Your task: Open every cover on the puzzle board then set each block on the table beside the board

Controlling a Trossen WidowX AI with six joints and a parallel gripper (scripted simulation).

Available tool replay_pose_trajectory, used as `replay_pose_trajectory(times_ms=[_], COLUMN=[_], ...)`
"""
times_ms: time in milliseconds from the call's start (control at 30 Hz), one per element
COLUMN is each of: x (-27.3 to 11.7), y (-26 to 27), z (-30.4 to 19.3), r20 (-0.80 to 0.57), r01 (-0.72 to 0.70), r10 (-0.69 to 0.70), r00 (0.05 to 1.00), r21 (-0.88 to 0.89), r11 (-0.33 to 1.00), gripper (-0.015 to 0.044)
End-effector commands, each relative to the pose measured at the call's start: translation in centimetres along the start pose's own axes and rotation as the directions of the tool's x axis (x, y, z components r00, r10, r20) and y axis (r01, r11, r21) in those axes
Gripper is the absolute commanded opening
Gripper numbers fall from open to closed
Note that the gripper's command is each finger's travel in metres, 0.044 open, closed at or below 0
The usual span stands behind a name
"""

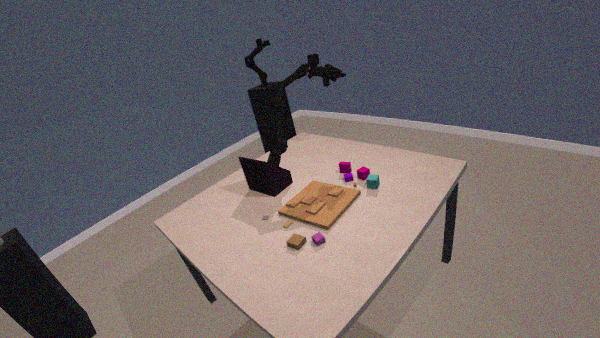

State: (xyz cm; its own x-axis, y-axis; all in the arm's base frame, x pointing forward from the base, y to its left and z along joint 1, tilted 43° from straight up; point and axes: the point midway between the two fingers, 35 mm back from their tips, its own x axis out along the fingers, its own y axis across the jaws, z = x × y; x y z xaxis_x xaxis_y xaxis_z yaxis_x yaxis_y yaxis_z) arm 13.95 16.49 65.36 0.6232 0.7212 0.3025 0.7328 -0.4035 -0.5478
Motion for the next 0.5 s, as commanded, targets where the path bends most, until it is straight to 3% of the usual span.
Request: replay_pose_trajectory(times_ms=[0,467], x=[0.1,4.2], y=[0.0,4.7], z=[0.1,4.0], r20=[0.001,0.111], r01=[-0.001,-0.14], r10=[0.001,0.124], r00=[1.0,0.986], r21=[0.002,0.15], r11=[1.0,0.979], gripper=[0.0374,0.0006])
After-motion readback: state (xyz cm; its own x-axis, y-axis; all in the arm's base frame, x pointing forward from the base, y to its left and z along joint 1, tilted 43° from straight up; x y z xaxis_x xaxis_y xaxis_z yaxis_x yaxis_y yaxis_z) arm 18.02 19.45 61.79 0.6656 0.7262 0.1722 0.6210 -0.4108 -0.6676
